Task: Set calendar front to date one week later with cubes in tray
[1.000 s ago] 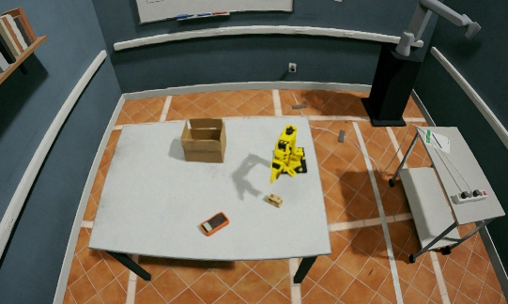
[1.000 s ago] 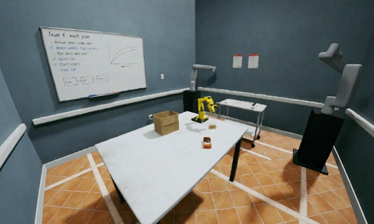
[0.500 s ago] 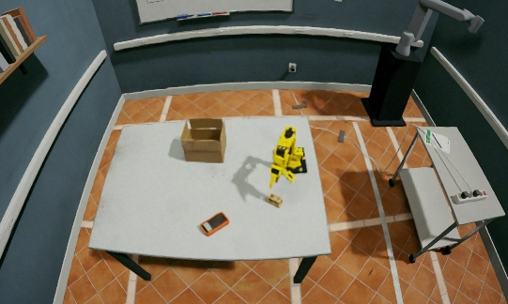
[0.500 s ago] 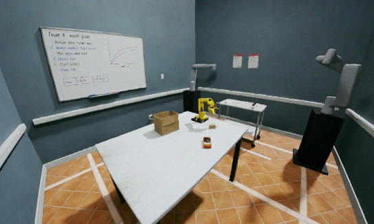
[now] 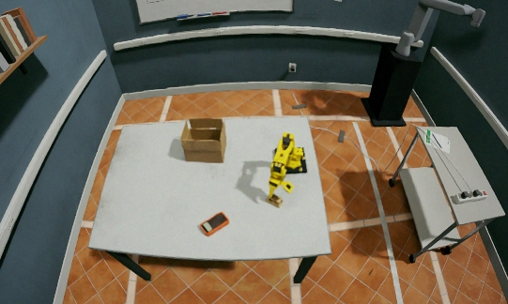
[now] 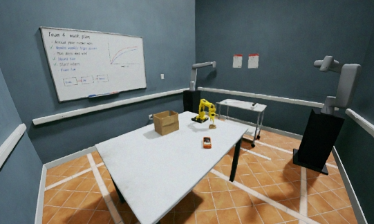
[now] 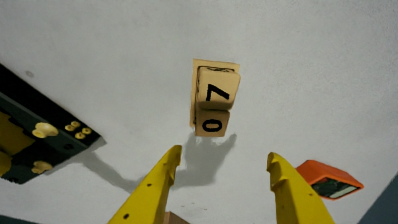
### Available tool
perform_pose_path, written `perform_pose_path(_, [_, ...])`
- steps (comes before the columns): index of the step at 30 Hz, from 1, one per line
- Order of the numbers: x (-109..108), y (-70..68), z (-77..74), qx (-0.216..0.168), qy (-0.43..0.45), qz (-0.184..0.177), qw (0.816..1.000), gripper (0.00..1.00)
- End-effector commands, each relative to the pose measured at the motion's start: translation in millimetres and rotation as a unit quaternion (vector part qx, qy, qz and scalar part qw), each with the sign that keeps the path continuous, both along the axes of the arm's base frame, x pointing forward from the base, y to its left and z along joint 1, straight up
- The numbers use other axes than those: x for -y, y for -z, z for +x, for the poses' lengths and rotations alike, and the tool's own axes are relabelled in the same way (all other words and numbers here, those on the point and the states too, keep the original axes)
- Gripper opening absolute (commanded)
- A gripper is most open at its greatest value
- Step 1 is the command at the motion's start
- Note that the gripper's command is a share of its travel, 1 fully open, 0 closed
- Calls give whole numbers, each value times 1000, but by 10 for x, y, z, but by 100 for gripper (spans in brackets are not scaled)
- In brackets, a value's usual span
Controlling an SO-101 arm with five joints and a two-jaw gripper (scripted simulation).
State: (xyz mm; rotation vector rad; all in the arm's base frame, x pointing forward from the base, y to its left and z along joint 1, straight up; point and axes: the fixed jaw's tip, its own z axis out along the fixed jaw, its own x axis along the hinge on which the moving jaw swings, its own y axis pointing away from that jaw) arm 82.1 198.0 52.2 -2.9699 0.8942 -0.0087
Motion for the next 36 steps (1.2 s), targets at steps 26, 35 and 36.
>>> perform_pose_path(26, [56,100,47,-12,30,-26,999,35])
perform_pose_path(35, [52,149,49,-12,30,-26,999,35])
perform_pose_path(36, [51,160,50,-12,30,-26,999,35])
